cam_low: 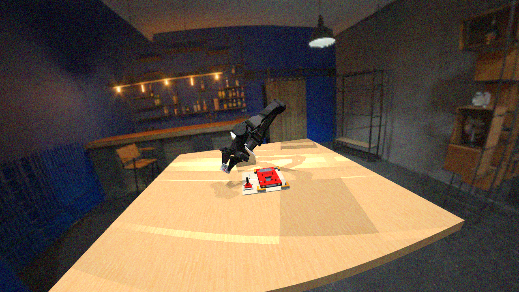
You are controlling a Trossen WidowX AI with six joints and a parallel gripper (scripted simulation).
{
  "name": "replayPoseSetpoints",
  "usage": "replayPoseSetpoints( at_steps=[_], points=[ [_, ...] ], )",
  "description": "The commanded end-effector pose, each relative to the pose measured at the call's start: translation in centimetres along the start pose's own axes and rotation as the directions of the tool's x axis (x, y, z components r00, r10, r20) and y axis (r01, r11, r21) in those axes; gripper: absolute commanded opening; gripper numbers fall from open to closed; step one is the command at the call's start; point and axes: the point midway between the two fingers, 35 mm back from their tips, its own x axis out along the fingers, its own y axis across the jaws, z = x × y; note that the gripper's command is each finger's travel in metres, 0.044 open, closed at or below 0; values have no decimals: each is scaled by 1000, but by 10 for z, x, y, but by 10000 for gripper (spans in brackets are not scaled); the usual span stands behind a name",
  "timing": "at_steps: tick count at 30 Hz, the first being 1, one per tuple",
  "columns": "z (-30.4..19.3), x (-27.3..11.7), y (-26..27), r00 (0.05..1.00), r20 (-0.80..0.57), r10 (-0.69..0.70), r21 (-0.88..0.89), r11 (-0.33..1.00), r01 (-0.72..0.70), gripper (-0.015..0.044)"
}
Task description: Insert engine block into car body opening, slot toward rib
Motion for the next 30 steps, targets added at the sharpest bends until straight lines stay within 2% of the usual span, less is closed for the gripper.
replayPoseSetpoints(
  at_steps=[1, 8, 30],
  points=[
    [0, 0, 0, 1000, -23, 2, 4, 1000, -1, 0],
    [12, 8, 0, 989, -150, 2, 5, 1000, -1, 0],
    [44, 43, 0, 988, -153, 1, 6, 1000, 0, 0]
  ],
)
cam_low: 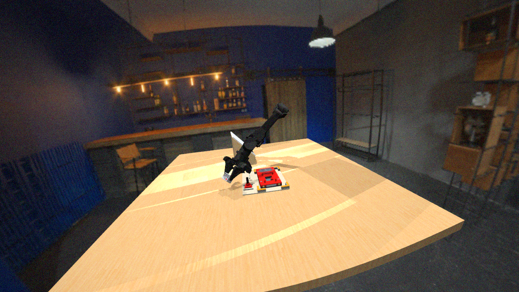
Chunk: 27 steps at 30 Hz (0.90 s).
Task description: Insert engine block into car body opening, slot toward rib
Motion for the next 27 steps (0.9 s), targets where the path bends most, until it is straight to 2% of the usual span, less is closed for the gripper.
replayPoseSetpoints(
  at_steps=[1, 27],
  points=[
    [7, 6, 2, 1000, -4, 6, 3, 1000, -6, 0],
    [34, 28, 2, 1000, -2, 6, 3, 1000, -6, 0]
  ],
)
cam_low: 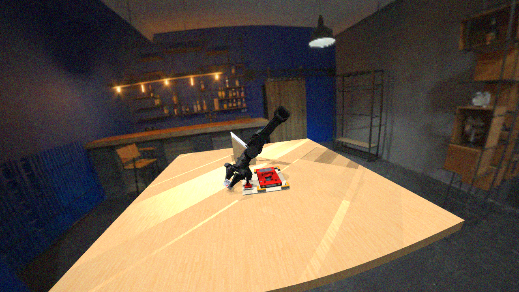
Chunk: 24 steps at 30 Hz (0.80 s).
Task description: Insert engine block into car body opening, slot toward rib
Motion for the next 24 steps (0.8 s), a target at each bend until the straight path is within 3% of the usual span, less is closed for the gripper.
replayPoseSetpoints(
  at_steps=[1, 24],
  points=[
    [8, 3, 2, 1000, 12, 12, -18, 1000, -12, 0],
    [9, 10, 1, 1000, 13, 12, -18, 1000, -12, 0]
  ],
)
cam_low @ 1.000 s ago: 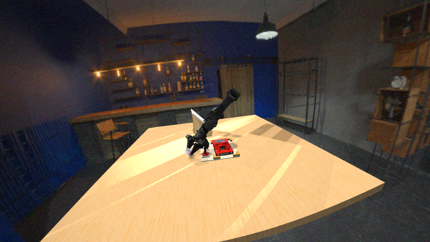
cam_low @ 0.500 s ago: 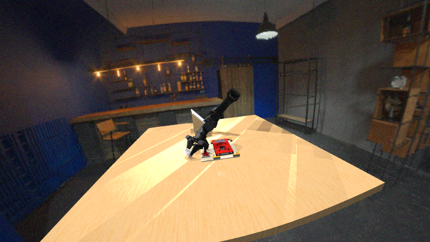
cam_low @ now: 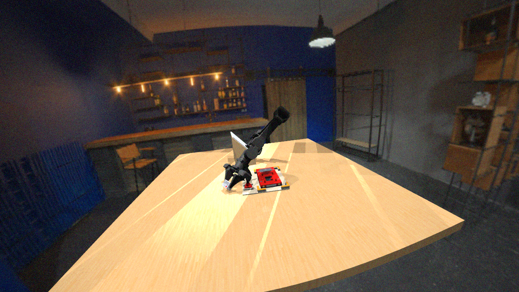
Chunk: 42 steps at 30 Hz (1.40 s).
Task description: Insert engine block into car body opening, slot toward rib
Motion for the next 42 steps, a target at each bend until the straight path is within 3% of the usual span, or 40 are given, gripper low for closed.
replayPoseSetpoints(
  at_steps=[1, 17, 24, 34, 42],
  points=[
    [0, 0, 0, 1000, 0, 0, 0, 1000, 0, 26],
    [0, 0, 0, 1000, 0, 0, 0, 1000, 0, 440],
    [-1, -3, 0, 1000, 5, 2, -6, 1000, -2, 440],
    [-6, -43, -1, 1000, 16, 7, -19, 1000, -7, 440],
    [-8, -41, -4, 1000, 5, 0, -16, 1000, 0, 440]
  ],
)
